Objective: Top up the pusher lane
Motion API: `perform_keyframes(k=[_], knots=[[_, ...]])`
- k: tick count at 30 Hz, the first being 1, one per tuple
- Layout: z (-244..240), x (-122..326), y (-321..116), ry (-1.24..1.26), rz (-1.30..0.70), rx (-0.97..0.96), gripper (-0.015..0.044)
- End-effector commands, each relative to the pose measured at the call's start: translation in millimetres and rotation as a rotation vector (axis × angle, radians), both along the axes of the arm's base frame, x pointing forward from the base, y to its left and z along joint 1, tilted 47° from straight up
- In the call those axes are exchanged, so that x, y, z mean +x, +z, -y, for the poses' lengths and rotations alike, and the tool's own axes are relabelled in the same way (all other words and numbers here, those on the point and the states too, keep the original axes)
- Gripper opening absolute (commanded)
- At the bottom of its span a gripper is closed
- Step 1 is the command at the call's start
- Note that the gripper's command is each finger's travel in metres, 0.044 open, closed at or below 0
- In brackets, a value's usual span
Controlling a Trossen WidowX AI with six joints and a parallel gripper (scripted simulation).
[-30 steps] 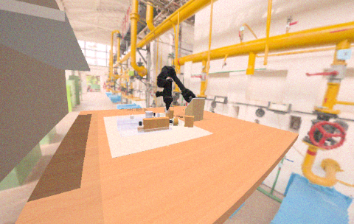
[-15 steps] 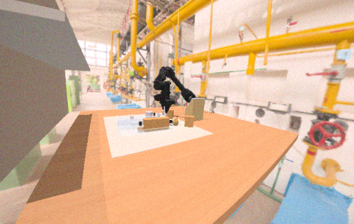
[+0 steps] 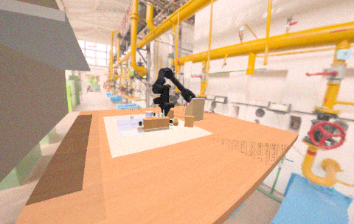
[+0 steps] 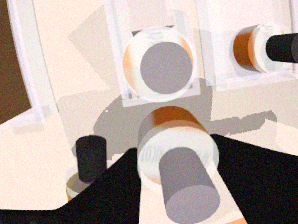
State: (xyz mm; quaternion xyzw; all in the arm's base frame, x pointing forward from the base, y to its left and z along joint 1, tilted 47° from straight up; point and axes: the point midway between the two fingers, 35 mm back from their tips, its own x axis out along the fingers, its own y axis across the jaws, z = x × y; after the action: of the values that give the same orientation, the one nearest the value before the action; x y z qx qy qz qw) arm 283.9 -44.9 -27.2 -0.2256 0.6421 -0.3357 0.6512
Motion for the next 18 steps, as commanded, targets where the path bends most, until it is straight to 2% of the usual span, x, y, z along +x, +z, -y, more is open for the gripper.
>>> perform_keyframes(k=[1, 18], knots=[[0.3, 0.8, -0.9, 0.010, -0.004, -0.003, 0.0000], [1.4, 9.1, -0.7, 0.010, -0.003, -0.002, 0.0000]])
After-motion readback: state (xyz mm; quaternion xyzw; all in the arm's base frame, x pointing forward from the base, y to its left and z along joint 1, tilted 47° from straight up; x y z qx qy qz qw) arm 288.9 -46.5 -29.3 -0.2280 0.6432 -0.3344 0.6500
